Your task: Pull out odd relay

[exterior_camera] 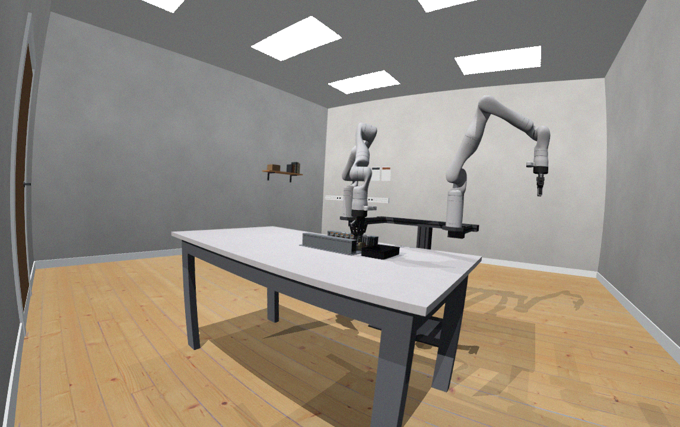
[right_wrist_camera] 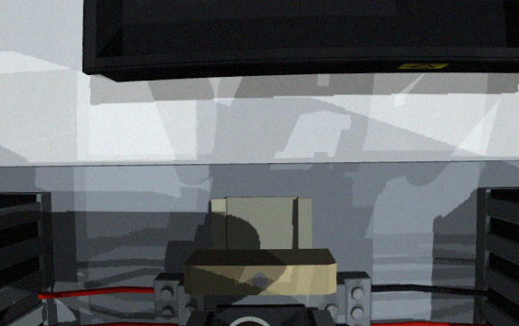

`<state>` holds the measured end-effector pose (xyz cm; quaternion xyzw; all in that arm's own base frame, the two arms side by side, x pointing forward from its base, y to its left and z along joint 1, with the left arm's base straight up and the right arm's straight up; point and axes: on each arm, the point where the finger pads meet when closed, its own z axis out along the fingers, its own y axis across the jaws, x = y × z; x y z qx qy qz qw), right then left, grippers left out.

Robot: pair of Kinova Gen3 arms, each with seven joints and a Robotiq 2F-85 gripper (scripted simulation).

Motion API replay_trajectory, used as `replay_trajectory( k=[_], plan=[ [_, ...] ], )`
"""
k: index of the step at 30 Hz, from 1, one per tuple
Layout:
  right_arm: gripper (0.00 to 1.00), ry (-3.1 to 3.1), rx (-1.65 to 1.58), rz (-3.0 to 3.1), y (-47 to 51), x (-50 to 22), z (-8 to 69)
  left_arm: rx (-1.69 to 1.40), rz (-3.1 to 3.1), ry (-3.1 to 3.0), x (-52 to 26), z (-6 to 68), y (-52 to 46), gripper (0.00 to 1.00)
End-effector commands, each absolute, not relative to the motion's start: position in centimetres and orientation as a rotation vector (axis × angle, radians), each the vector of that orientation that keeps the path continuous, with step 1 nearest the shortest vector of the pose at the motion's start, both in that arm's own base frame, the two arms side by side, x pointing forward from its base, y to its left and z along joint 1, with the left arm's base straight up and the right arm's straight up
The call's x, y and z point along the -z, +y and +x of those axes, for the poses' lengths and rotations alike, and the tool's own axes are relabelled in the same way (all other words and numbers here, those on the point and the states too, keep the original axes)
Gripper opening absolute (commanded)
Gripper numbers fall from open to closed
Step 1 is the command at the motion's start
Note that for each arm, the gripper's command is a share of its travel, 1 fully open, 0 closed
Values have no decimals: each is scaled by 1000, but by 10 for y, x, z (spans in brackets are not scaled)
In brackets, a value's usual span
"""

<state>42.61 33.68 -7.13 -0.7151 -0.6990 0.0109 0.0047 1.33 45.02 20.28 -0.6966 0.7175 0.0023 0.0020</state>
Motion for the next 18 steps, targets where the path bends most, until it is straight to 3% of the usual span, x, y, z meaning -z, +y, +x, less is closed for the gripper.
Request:
replay_trajectory(
  k=[1,18],
  plan=[
    [347,-2188,-33,-2239,337,70,427,-9,-2185,2250,-203,13,450,1000],
    [347,-2199,-10,-2249,337,70,426,-9,-2185,2250,-203,13,450,1000]
  ],
)
